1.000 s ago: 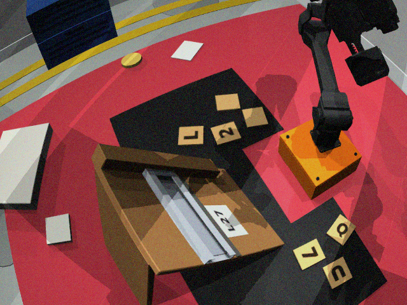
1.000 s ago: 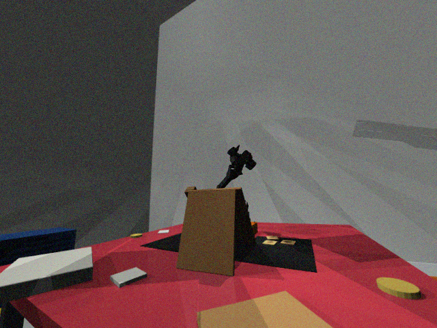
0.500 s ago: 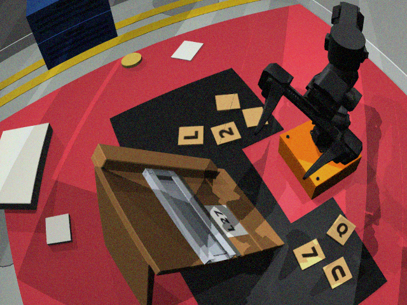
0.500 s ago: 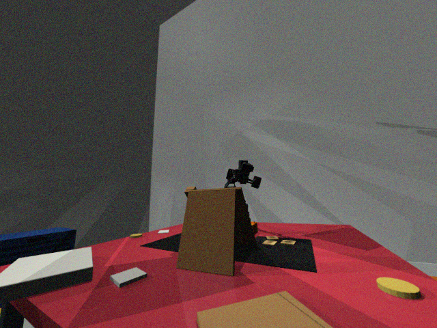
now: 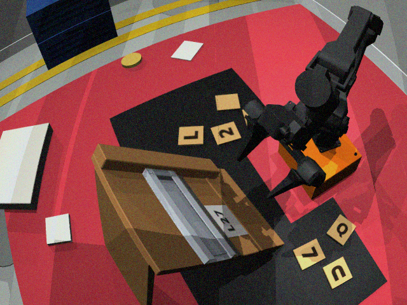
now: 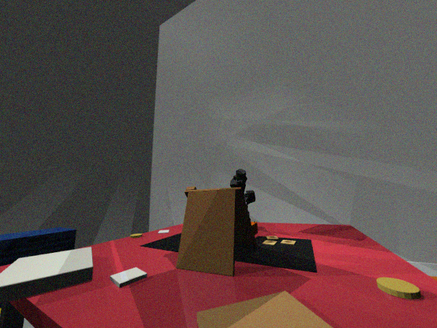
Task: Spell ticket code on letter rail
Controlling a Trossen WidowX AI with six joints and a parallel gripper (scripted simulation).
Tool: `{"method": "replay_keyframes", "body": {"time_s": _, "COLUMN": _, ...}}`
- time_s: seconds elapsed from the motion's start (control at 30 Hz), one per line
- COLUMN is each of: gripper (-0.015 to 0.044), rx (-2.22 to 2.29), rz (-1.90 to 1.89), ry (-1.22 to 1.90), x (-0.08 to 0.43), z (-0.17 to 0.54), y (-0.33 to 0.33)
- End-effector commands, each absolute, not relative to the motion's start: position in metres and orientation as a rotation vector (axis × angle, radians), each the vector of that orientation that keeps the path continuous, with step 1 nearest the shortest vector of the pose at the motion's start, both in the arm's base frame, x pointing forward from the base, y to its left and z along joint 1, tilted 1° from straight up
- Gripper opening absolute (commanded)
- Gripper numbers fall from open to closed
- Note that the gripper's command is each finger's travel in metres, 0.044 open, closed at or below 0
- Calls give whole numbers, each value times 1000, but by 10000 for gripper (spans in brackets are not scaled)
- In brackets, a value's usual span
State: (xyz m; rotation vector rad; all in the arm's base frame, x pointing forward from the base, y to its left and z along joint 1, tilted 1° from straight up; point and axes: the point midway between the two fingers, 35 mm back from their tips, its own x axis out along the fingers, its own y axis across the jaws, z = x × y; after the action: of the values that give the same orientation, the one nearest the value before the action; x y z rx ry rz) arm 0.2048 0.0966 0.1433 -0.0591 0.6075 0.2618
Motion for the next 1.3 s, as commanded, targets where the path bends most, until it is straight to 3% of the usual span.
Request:
{"method": "replay_keyframes", "body": {"time_s": 0.0, "gripper": 440, "rx": -51, "rz": 260, "ry": 616, "x": 204, "z": 142, "y": 96}}
{"method": "replay_keyframes", "body": {"time_s": 0.17, "gripper": 440, "rx": -103, "rz": 281, "ry": 628, "x": 206, "z": 146, "y": 96}}
{"method": "replay_keyframes", "body": {"time_s": 0.5, "gripper": 440, "rx": -767, "rz": 688, "ry": 696, "x": 230, "z": 211, "y": 86}}
{"method": "replay_keyframes", "body": {"time_s": 0.87, "gripper": 440, "rx": -1248, "rz": 1173, "ry": 381, "x": 263, "z": 286, "y": 58}}
{"method": "replay_keyframes", "body": {"time_s": 1.27, "gripper": 440, "rx": -1305, "rz": 1220, "ry": 301, "x": 267, "z": 297, "y": 53}}
